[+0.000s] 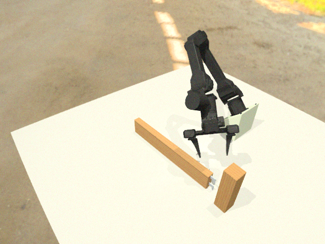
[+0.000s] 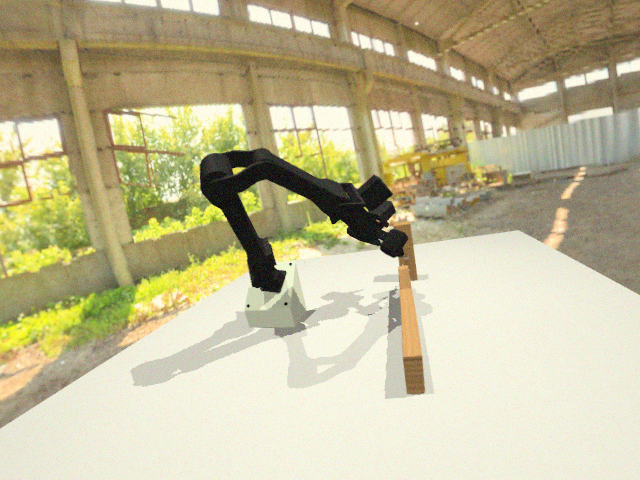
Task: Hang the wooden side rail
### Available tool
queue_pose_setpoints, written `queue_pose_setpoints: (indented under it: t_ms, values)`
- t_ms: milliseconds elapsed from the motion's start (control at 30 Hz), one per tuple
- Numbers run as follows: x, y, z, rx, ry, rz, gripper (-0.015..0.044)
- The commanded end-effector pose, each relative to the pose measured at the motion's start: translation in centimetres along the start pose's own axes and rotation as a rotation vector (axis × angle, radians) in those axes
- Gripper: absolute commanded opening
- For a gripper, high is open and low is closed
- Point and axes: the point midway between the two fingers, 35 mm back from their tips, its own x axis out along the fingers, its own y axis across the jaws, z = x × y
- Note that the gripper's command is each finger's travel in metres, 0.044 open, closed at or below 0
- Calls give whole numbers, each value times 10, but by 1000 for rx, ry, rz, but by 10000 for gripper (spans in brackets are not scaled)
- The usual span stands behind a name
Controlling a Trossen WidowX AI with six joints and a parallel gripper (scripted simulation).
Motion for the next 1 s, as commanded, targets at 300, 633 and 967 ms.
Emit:
queue_pose_setpoints:
  t_ms: [300, 633, 967]
  values:
    - [6, -13, 8, 741, 236, -131, 440]
    - [2, -23, 13, 1295, 329, -384, 440]
    - [-8, -35, 21, 1789, 264, -723, 440]
